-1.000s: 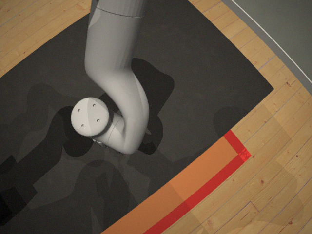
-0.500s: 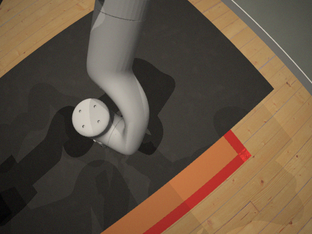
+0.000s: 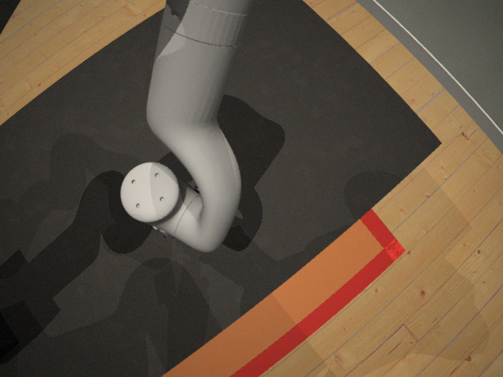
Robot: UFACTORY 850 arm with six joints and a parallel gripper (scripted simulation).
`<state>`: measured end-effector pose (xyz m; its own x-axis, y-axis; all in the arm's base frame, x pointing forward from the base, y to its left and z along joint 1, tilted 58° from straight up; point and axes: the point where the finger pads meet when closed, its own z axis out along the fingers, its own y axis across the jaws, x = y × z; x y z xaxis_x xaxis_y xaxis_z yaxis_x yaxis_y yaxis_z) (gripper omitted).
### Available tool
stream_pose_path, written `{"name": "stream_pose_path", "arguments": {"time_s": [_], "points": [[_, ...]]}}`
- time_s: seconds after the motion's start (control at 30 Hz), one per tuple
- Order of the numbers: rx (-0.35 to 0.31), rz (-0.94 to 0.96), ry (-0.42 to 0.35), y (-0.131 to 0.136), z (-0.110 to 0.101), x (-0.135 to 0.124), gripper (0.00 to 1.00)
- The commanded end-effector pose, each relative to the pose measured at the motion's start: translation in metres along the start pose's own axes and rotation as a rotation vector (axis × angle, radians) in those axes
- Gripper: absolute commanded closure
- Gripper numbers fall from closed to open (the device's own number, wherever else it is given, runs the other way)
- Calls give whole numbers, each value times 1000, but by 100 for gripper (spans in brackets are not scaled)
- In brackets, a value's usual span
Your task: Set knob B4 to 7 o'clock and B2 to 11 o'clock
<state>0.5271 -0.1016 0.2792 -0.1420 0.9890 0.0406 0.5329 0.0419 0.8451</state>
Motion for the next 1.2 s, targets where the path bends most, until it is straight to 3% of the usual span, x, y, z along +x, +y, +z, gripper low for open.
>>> {"name": "stream_pose_path", "arguments": {"time_s": [0.0,0.53,1.17], "points": [[-1,0,-1,0,6,0,81],[-1,0,-1,0,19,0,81],[-1,0,-1,0,21,0,81]]}}
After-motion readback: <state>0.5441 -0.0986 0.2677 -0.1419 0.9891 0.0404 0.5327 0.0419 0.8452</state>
